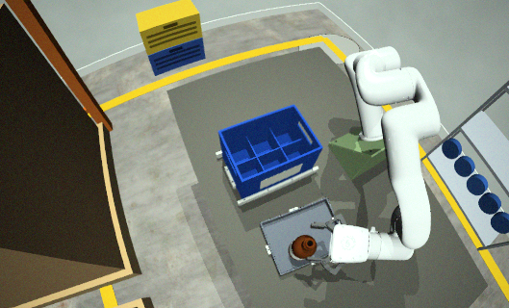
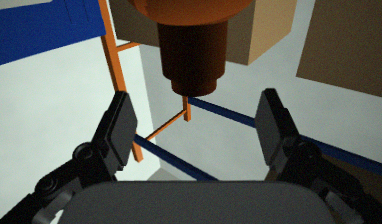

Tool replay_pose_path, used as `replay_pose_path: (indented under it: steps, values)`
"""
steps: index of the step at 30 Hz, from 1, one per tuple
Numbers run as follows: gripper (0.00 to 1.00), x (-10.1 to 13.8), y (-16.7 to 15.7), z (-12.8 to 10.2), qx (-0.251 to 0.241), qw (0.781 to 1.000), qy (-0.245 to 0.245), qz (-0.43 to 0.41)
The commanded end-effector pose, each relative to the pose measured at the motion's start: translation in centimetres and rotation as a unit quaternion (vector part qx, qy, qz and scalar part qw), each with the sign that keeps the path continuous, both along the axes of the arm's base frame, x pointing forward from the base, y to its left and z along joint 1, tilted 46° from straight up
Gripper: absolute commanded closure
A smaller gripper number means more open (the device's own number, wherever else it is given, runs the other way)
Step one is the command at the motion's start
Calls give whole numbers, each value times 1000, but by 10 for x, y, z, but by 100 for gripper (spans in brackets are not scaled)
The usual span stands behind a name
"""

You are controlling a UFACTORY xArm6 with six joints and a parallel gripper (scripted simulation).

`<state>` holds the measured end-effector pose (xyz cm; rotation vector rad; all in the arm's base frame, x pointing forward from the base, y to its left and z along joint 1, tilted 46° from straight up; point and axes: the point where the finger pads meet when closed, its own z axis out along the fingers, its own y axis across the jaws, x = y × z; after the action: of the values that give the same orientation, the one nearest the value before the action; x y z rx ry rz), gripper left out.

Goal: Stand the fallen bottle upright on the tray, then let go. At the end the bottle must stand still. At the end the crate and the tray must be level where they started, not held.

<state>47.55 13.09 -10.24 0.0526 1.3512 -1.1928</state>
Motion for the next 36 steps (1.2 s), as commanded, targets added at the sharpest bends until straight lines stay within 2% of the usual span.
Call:
replay_pose_path:
  steps: [1, 22, 36]
  values:
    - [0, 2, 9, 9, 2, 1000, -2, 1]
    - [0, 6, 38, 36, 2, 1000, -2, 1]
    - [0, 7, 45, 42, 2, 1000, -2, 1]
